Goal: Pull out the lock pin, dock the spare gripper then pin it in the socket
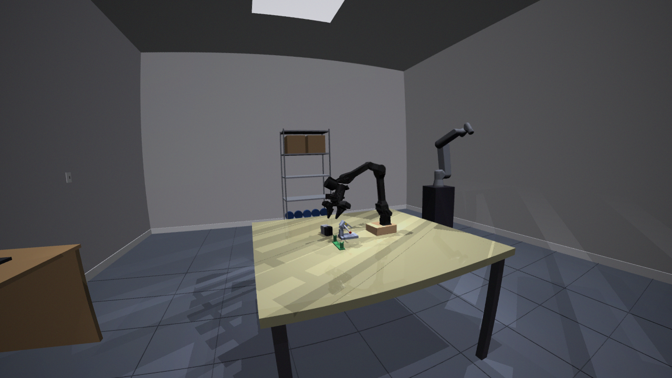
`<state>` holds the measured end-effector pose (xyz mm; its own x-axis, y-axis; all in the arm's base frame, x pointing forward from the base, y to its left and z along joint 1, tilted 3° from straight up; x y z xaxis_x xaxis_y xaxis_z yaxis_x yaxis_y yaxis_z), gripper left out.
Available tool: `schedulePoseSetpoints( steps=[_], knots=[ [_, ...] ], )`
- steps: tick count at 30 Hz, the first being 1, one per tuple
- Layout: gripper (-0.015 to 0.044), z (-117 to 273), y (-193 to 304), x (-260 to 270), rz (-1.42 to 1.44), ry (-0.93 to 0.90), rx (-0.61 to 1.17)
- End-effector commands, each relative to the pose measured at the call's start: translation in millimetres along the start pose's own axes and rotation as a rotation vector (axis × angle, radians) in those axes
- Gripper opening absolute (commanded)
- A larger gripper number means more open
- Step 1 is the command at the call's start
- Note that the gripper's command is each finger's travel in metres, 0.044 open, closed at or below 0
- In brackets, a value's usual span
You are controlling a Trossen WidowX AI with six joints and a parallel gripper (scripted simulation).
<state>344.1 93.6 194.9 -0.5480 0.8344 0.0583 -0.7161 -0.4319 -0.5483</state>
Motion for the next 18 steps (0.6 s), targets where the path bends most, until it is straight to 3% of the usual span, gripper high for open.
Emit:
schedulePoseSetpoints(
  steps=[1,5,18],
  knots=[
    [0.03,32,7,60,0.901,-0.138,0.466],
    [0.03,42,9,70,1.072,-0.197,0.55],
    [0.03,42,9,70,1.072,-0.197,0.55]
  ],
)
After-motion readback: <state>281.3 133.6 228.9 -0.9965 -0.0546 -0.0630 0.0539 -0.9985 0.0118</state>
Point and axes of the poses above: the point midway between the two fingers, 35 mm back from their tips, its own z axis back along the fingers, its own x axis across the jaws, y = z × x, the point moved 6 cm from there along z, back along the fingers, and after that the axes turned 1 degree about -z, right-handed, at the moved point
